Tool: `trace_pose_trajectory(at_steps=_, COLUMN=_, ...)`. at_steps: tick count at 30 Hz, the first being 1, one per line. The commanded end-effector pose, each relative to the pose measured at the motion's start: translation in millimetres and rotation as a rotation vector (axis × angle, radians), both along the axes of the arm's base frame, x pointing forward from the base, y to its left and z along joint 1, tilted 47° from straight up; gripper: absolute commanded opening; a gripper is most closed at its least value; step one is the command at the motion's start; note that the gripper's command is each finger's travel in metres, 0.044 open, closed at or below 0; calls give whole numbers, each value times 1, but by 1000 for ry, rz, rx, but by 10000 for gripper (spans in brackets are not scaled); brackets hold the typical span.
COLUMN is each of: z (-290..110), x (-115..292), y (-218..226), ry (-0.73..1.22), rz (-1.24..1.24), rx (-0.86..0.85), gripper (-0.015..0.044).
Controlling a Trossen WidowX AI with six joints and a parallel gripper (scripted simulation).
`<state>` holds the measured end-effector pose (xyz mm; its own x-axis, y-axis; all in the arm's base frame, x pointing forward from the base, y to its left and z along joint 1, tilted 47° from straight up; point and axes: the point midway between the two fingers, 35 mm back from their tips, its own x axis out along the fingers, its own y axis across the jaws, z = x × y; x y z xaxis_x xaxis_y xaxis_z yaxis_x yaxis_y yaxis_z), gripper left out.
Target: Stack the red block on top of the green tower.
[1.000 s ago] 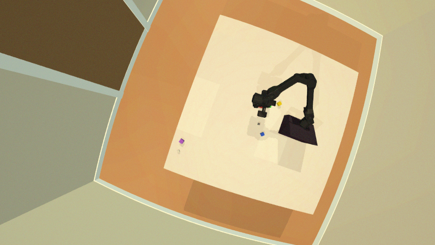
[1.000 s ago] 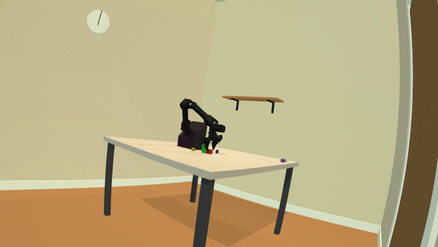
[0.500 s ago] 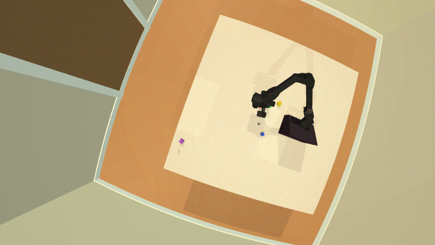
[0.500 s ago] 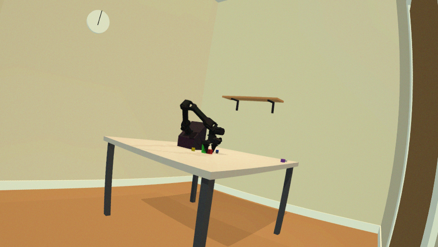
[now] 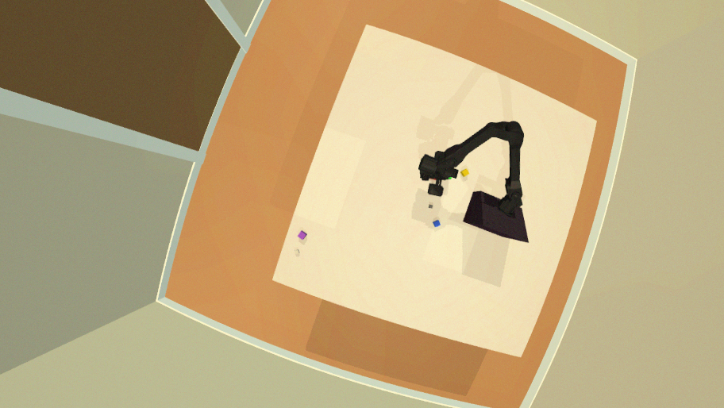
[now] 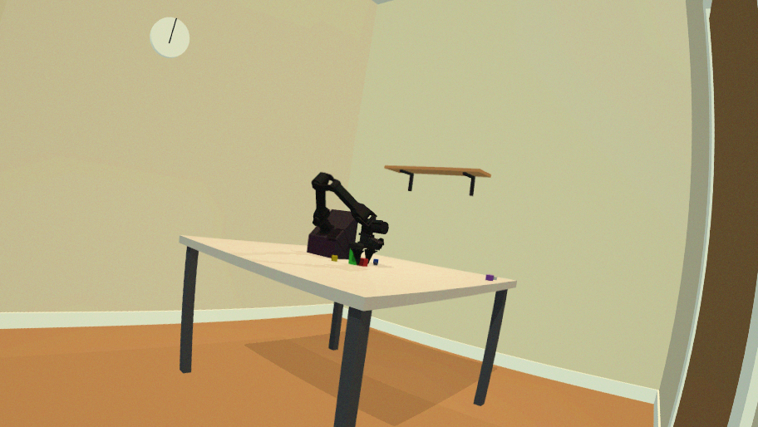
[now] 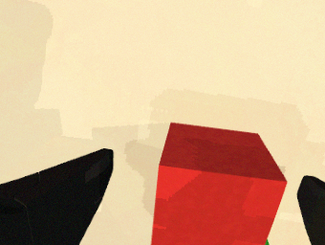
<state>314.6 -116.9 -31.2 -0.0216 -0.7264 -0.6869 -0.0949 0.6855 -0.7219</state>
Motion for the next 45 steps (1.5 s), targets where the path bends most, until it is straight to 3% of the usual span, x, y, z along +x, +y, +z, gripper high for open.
trace_pose_trajectory(at_steps=1, z=0, x=-1, y=-1, ry=4, rz=1, rx=-5, gripper=309)
trace_pose_trajectory(at_steps=7, z=0, x=-1, y=-1, ry=4, rz=1, rx=-5, gripper=151)
trace_pose_trajectory(at_steps=13, z=0, x=-1, y=-1, ry=4, rz=1, rx=-5, gripper=111)
trace_pose_trajectory(at_steps=17, z=6, x=0, y=6, ry=4, rz=1, rx=-4, gripper=6)
trace_pose_trajectory(at_steps=40, z=78, x=3, y=84, ry=4, rz=1, rx=1, gripper=0)
trace_pose_trajectory(at_steps=45, z=78, x=3, y=85, ry=6, rz=10, rx=-4, gripper=0)
